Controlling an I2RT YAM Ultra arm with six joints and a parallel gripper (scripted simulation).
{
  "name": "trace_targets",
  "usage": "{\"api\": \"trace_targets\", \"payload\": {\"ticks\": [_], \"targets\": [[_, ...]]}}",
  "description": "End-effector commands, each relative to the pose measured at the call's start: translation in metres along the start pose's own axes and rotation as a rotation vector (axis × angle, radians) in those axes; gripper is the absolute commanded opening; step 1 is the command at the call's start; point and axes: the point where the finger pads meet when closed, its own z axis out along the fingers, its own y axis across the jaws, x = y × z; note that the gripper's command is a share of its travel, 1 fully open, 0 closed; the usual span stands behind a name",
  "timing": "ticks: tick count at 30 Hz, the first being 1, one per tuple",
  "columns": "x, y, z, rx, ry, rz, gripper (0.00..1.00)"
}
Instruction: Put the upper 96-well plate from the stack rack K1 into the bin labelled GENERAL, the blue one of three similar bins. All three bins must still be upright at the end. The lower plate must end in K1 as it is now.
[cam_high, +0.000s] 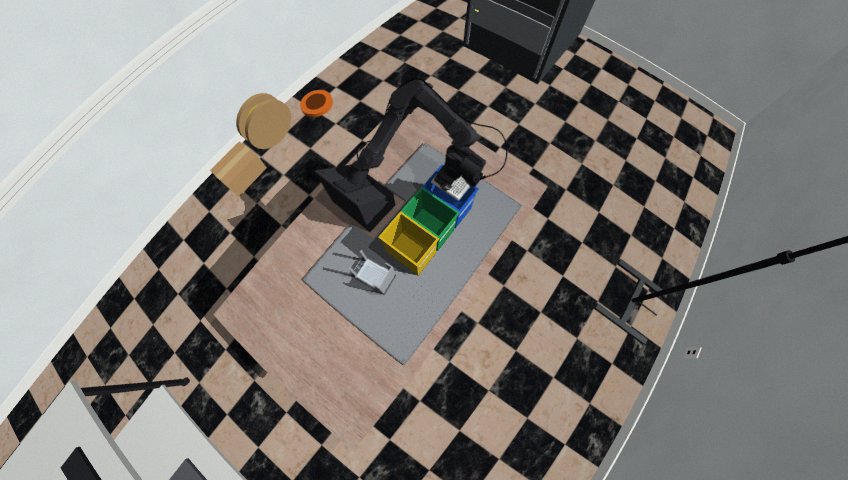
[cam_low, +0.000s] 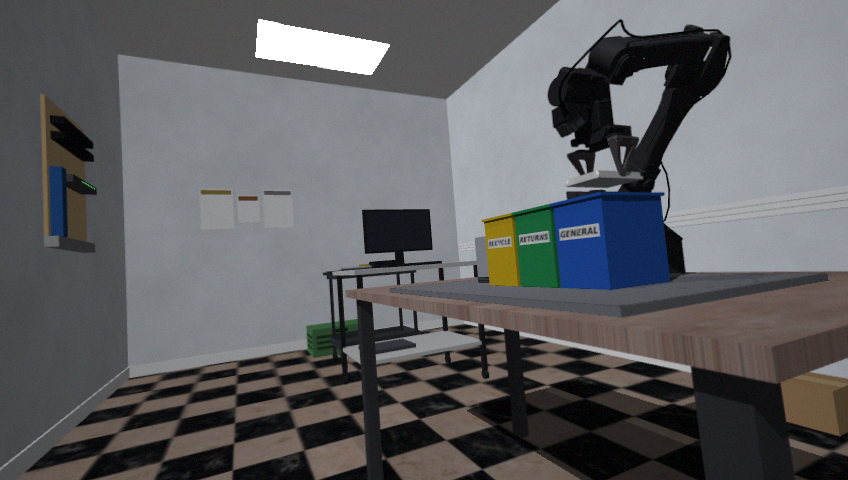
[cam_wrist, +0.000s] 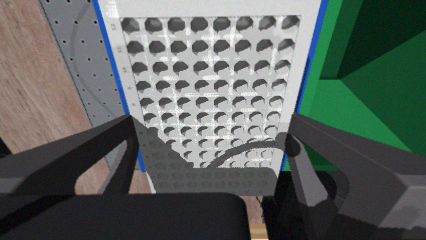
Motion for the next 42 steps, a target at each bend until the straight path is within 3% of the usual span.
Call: {"api": "trace_targets", "payload": {"ticks": [1,25,28,42], "targets": [[0.0,0.001,-0.011,0.004,-0.037,-0.01,0.0],[0.0,0.001,-0.011,0.004,-0.036,-0.008,0.0],[0.002,0.002,0.001,0.003,-0.022,-0.014,0.0],[-0.001,0.001,0.02,0.004,-0.025,-0.011,0.0]]}}
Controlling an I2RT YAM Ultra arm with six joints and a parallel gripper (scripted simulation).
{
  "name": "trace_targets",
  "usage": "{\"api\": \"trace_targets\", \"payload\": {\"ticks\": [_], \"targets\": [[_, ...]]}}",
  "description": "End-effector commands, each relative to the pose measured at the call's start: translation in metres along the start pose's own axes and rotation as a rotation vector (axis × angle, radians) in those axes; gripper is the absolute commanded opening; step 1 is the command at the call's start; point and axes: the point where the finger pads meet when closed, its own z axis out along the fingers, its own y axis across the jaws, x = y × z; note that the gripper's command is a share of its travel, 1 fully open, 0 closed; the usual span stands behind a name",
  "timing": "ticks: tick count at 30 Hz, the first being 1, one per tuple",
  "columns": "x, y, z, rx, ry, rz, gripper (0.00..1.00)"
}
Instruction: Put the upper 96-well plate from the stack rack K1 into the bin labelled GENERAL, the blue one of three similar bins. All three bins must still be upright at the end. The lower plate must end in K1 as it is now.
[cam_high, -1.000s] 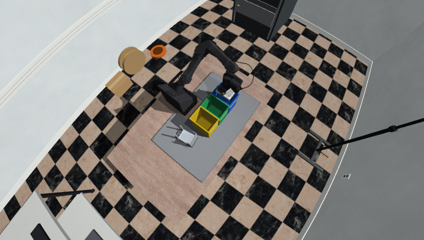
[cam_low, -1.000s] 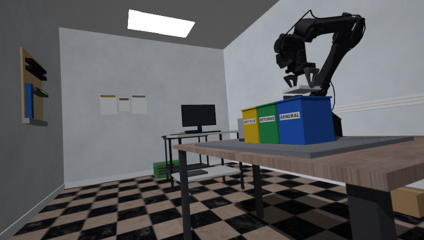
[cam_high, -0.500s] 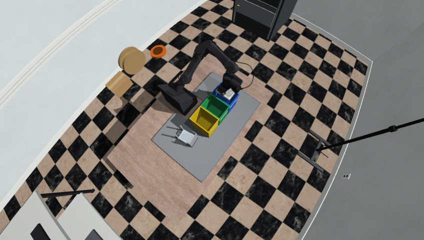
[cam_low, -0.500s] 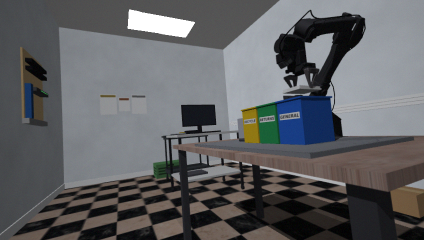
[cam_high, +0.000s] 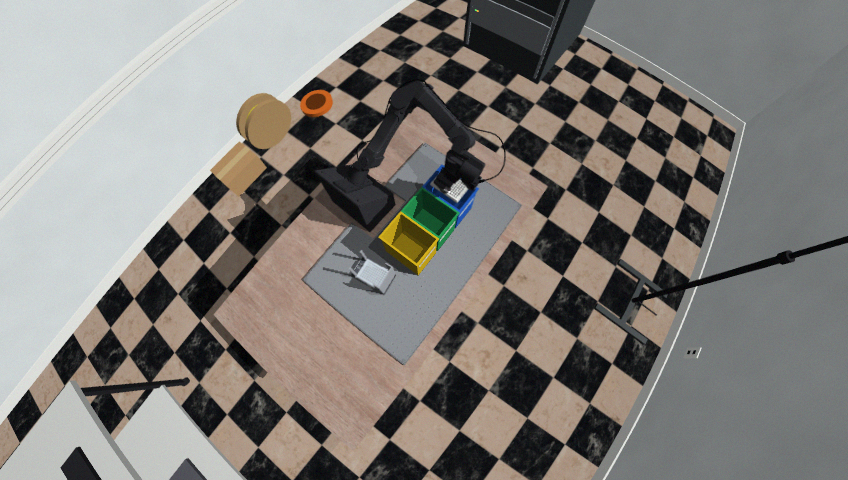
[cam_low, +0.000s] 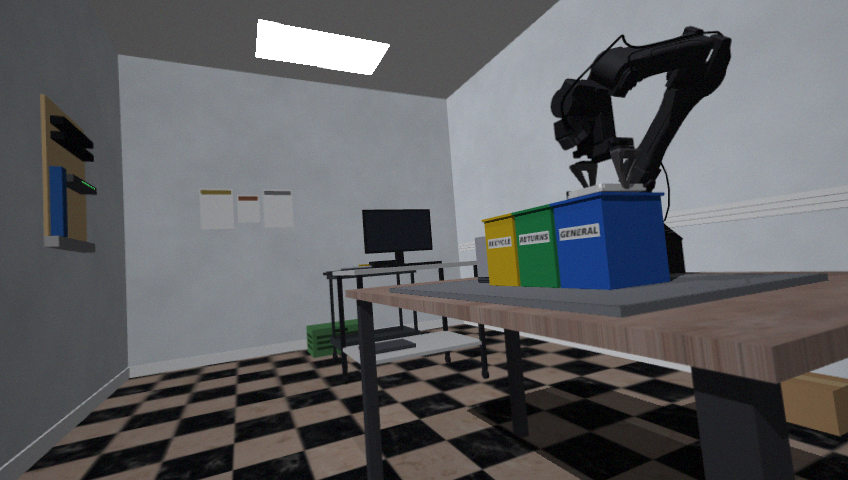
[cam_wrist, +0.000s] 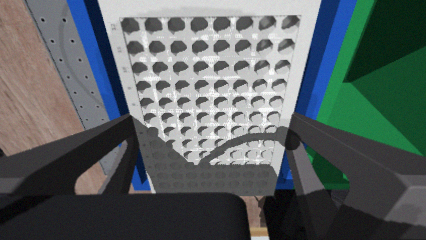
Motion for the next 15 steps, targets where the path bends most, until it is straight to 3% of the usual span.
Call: {"api": "trace_targets", "payload": {"ticks": [1,3,7,15], "targets": [[-0.0067,-0.0031,-0.0066,0.005,-0.056,0.002,0.0],[-0.0046,0.0011,0.001,0.005,-0.042,-0.012,0.0],[-0.0127,0.0012,-0.0072,0.003,-0.071,-0.013,0.0],[-0.0086,0.0005,-0.0013,0.0,-0.042,-0.006,0.0]]}}
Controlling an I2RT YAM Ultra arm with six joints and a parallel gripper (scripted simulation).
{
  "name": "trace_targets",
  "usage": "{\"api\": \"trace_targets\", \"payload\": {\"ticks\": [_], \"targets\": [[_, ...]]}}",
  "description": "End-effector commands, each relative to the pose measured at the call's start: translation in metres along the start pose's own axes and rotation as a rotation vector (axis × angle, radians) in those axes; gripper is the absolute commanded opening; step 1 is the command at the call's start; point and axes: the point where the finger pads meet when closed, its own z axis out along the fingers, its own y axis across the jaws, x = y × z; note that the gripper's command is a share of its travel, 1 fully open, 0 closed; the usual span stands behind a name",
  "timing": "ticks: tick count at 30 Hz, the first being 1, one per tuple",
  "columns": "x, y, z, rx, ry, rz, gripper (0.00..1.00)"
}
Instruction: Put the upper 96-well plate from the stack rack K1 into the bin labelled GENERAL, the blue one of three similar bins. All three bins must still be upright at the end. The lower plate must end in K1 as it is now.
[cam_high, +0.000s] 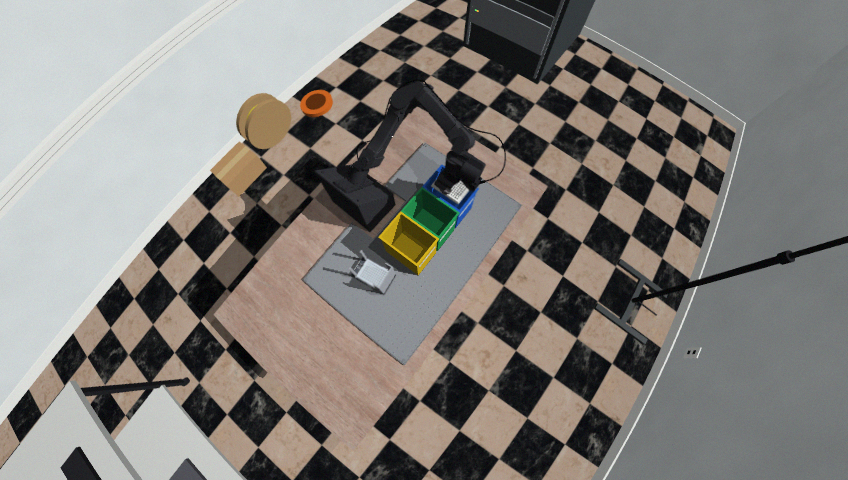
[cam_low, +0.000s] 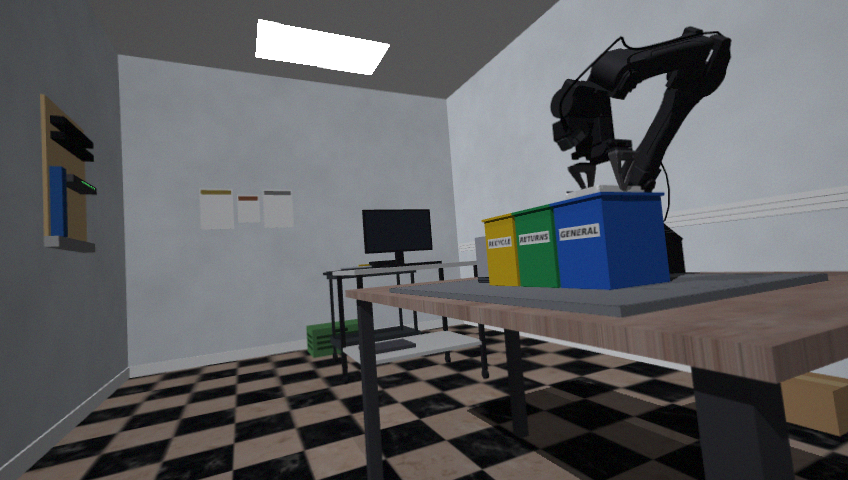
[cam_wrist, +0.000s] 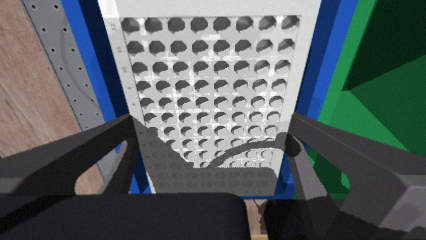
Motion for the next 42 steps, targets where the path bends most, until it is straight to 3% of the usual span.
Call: {"api": "trace_targets", "payload": {"ticks": [1,19,20,33,37,42], "targets": [[-0.003,0.001,-0.005,-0.001,-0.022,-0.007,0.0],[0.002,0.002,-0.001,0.004,-0.024,-0.012,0.0],[-0.005,0.003,-0.008,0.003,-0.052,-0.015,0.0],[0.001,0.002,0.009,0.004,-0.024,-0.012,0.0],[-0.006,0.003,0.002,0.003,-0.052,-0.015,0.0],[0.001,0.002,0.013,0.005,-0.024,-0.012,0.0]]}}
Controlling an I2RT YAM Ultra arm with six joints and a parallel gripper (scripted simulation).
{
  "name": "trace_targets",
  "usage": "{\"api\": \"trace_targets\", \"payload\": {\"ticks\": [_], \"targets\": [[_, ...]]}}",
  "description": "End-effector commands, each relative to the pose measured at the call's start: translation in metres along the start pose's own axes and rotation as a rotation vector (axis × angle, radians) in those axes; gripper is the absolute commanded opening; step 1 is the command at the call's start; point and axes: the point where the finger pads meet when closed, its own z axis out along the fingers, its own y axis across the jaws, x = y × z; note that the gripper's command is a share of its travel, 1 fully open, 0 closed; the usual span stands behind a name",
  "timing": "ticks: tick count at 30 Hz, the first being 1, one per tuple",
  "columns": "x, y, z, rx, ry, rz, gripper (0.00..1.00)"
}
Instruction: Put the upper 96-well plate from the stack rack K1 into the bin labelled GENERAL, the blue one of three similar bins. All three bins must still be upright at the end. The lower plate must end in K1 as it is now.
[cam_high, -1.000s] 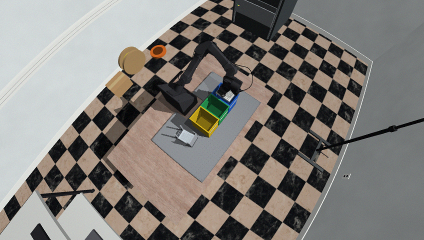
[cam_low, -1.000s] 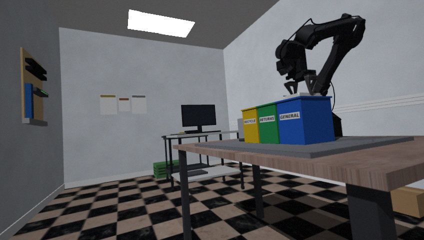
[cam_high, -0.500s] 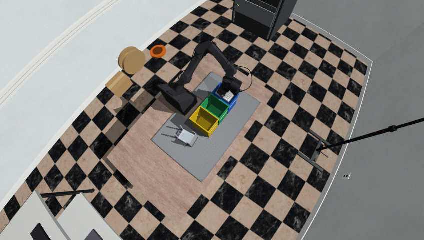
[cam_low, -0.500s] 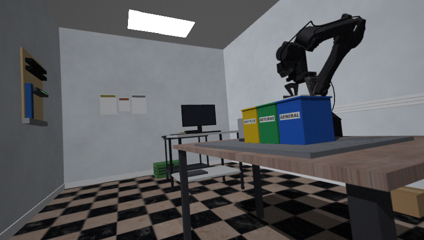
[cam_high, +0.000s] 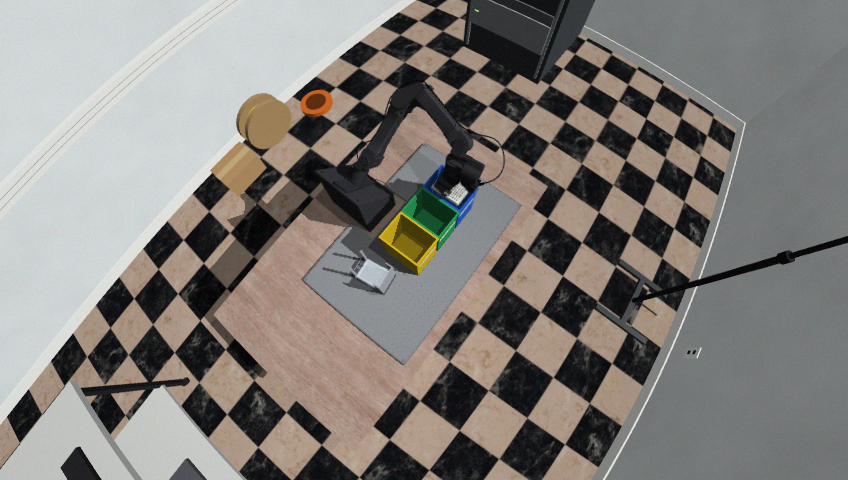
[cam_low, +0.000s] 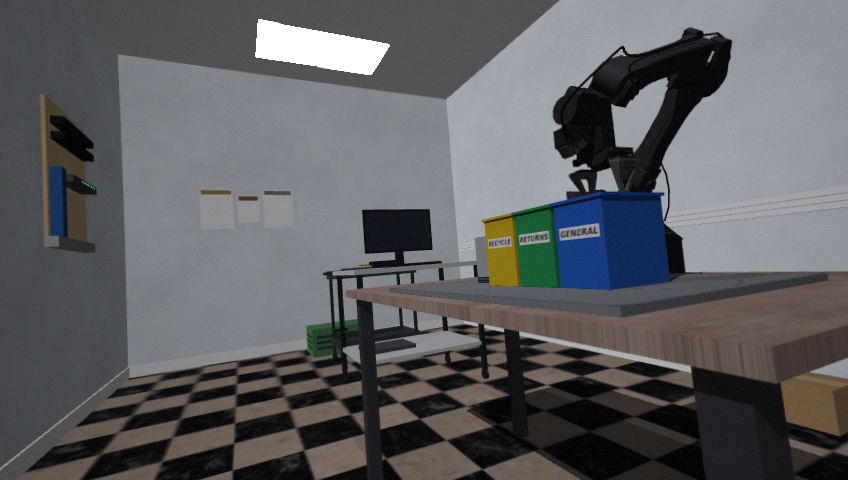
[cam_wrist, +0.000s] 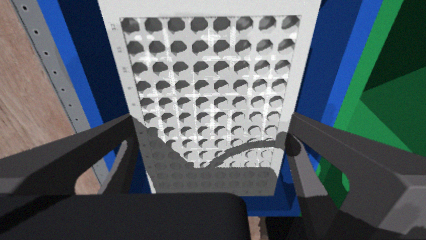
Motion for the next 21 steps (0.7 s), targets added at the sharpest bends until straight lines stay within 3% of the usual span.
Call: {"api": "trace_targets", "payload": {"ticks": [1,12,15,21], "targets": [[0.0,0.001,-0.002,0.005,-0.027,-0.011,0.0],[-0.007,0.004,-0.003,0.003,-0.052,-0.02,0.0],[0.0,0.002,0.006,0.005,-0.026,-0.013,0.0],[-0.002,0.002,0.009,0.005,-0.031,-0.014,0.0]]}}
